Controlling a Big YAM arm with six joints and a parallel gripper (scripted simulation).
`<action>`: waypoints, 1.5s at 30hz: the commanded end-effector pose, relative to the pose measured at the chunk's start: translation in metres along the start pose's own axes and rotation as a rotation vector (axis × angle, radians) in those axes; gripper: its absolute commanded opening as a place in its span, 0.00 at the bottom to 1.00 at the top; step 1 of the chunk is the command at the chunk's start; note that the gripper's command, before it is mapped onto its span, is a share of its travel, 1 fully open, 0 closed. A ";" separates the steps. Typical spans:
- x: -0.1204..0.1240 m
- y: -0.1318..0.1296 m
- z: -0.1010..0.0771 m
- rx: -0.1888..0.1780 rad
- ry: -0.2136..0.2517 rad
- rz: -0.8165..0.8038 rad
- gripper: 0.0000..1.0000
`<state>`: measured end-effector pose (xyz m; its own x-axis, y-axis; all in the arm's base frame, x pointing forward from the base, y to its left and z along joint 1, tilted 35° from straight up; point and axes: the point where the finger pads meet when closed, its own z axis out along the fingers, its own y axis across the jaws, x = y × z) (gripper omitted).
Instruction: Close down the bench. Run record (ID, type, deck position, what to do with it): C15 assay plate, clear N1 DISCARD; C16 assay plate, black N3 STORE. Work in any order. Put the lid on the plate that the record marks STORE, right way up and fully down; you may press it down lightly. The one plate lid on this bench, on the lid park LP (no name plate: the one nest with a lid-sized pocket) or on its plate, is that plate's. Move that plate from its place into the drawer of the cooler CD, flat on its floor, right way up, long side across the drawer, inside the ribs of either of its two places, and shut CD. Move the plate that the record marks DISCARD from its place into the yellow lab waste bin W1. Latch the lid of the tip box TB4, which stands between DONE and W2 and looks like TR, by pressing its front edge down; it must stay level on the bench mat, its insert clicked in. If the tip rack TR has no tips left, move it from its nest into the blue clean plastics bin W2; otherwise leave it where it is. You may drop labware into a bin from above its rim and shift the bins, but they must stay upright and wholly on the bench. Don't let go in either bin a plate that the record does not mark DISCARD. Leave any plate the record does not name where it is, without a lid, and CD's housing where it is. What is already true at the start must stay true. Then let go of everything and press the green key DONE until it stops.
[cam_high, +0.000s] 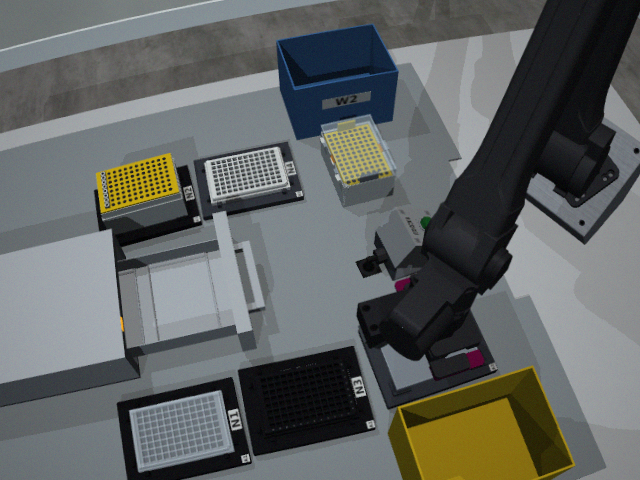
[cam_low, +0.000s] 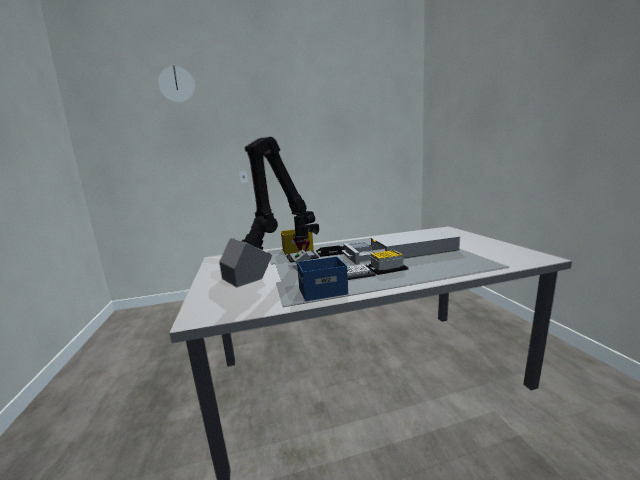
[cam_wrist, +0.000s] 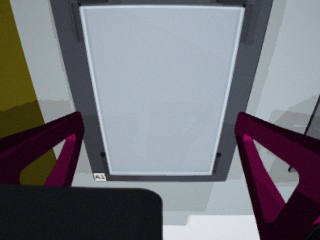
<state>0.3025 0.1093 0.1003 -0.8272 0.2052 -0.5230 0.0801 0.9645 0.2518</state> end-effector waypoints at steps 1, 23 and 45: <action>-0.001 -0.002 0.005 0.002 -0.003 -0.002 1.00; 0.001 -0.003 0.023 0.008 0.007 -0.001 1.00; 0.001 -0.003 0.023 0.008 0.007 -0.001 1.00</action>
<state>0.3138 0.1129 0.0852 -0.8259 0.2054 -0.5251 0.0790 0.9643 0.2529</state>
